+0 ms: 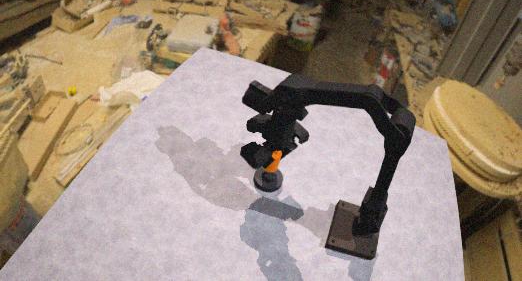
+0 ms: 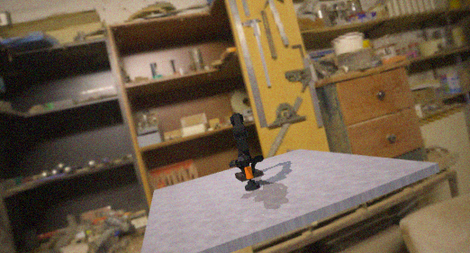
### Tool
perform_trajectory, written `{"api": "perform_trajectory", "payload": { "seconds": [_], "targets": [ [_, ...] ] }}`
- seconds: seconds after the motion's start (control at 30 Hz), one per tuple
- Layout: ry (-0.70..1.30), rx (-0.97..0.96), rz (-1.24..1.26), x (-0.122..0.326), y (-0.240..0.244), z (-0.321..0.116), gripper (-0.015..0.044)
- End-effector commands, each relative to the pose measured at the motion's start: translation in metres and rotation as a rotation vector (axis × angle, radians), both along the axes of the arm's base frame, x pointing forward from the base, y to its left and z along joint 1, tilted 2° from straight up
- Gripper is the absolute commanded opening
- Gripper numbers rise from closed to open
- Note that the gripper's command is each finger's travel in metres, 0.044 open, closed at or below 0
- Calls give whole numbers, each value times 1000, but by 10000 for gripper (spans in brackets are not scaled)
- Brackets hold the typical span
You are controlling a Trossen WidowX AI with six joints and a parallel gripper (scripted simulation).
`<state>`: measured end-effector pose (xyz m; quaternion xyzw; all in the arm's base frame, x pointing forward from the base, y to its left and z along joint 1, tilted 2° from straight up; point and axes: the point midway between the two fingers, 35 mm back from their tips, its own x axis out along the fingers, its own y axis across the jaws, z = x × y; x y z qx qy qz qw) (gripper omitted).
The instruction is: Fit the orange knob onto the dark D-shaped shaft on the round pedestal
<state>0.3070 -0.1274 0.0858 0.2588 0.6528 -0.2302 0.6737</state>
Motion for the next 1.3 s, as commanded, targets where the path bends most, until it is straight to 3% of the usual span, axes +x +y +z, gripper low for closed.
{"api": "perform_trajectory", "payload": {
  "seconds": [0.0, 1.27],
  "targets": [
    [0, 1, -5, -1, 1, -2, 0],
    [0, 1, -5, -3, 1, 1, 0]
  ]
}}
